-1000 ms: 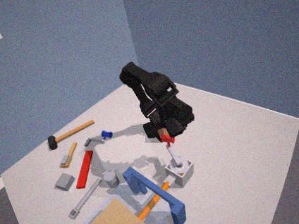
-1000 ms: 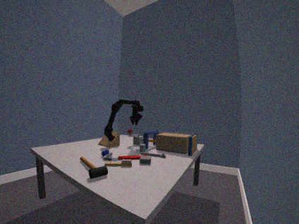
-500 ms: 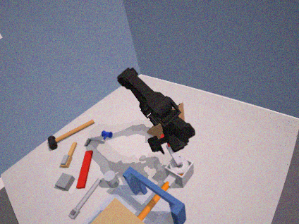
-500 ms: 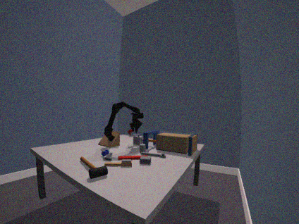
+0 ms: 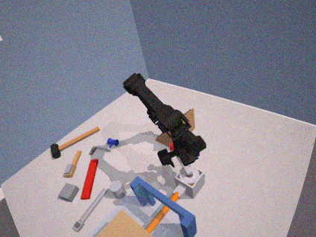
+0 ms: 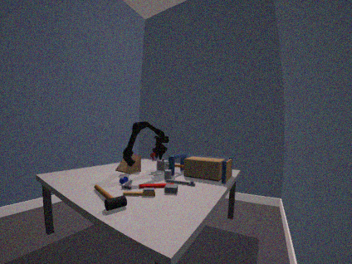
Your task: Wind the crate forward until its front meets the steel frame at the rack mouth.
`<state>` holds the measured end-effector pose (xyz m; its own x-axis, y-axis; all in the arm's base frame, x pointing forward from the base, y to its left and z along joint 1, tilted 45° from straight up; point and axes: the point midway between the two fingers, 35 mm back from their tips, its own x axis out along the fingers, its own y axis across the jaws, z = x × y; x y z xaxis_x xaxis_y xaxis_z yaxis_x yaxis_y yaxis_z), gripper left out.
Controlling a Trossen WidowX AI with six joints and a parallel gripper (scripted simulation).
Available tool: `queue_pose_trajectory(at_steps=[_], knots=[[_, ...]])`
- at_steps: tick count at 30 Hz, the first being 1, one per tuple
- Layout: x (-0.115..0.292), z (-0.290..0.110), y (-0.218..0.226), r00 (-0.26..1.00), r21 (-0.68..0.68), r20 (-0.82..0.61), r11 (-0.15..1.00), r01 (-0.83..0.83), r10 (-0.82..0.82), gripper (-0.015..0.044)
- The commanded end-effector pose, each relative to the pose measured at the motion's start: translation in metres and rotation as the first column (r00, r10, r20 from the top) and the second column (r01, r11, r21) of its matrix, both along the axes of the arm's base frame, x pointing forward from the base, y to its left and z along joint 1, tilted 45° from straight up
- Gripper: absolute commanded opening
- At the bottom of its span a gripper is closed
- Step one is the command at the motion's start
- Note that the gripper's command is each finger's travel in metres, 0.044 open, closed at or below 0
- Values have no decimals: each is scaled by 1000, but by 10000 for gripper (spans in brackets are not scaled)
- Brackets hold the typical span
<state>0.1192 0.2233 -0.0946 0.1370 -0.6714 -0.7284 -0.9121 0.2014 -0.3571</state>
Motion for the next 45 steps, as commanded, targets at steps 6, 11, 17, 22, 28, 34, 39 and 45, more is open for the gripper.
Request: queue_pose_trajectory(at_steps=[6,11,17,22,28,34,39,45], knots=[[2,-8,-9,1000,-5,-1,1000,-5,5,440],[3,-12,-13,1000,-5,-1,1000,-5,5,440],[2,-9,-8,1000,2,1,1000,0,0,282],[2,-9,-8,1000,2,1,1000,0,0,151],[2,-9,-8,1000,2,1,1000,0,0,72],[2,-9,-8,1000,2,1,1000,0,0,32],[2,-9,-8,1000,2,1,1000,0,0,0],[3,-9,-7,1000,-12,-4,1000,8,-8,0]])
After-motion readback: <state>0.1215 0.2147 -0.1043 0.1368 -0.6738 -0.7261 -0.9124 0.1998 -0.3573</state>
